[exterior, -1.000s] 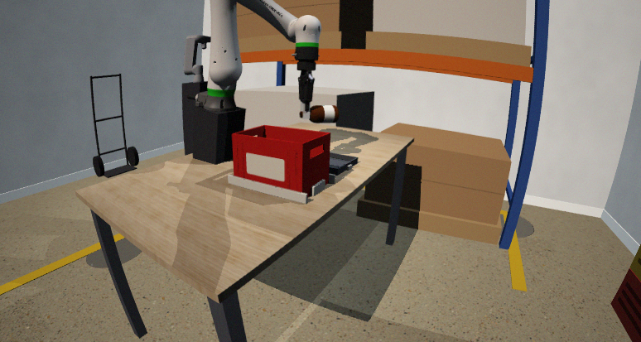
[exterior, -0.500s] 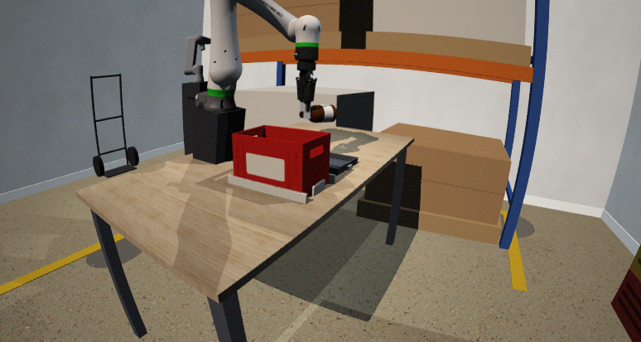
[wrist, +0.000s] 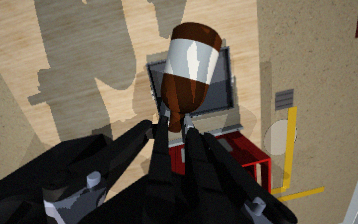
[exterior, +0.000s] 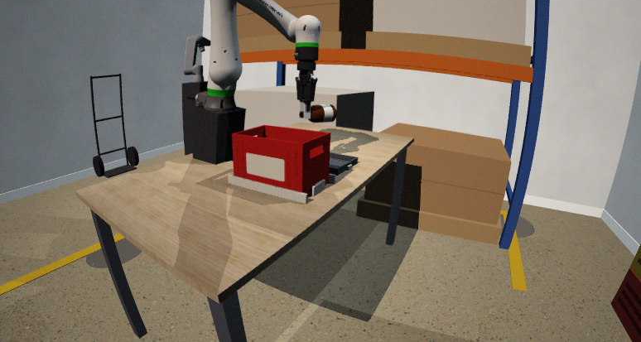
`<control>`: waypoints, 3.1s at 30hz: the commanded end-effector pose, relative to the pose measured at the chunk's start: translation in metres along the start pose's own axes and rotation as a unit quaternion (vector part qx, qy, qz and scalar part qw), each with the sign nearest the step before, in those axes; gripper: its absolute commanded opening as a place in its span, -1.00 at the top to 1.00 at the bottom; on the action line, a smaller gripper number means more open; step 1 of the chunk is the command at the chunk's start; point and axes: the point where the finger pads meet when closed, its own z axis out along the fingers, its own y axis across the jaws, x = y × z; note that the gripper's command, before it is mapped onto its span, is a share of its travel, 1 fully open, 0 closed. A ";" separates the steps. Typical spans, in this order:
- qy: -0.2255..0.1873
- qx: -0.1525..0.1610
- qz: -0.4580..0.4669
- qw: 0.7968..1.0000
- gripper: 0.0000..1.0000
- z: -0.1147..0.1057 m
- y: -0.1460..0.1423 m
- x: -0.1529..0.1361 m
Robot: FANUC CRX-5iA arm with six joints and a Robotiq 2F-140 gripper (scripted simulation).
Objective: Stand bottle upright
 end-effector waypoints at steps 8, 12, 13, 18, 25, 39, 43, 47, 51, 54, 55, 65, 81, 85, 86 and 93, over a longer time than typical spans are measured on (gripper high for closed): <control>0.000 0.000 0.000 1.000 1.00 0.000 0.000 0.000; 0.000 0.000 0.000 1.000 1.00 0.000 0.000 0.000; 0.000 0.000 0.000 1.000 1.00 0.000 0.000 0.000; 0.000 0.000 0.000 1.000 1.00 0.000 0.000 0.000; 0.000 0.000 0.000 1.000 1.00 0.000 0.000 0.000; 0.000 0.000 -0.049 0.999 1.00 0.000 0.000 0.000; 0.000 0.000 -0.065 0.998 1.00 0.000 0.000 0.000; 0.000 0.000 -0.097 0.995 1.00 0.000 0.000 0.000; 0.000 0.000 -0.119 0.993 1.00 0.000 0.000 0.000; 0.000 0.000 -0.128 0.992 1.00 0.000 0.000 0.000; 0.000 0.000 -0.129 0.992 1.00 0.000 0.000 0.000; 0.000 0.000 -0.131 0.991 1.00 0.000 0.000 0.000; 0.000 0.000 -0.131 0.991 1.00 0.000 0.000 0.000; 0.000 0.000 -0.131 0.991 1.00 0.000 0.000 0.000; 0.000 0.000 -0.131 0.991 1.00 0.000 0.000 0.000; 0.000 0.000 -0.131 0.991 1.00 0.000 0.000 0.000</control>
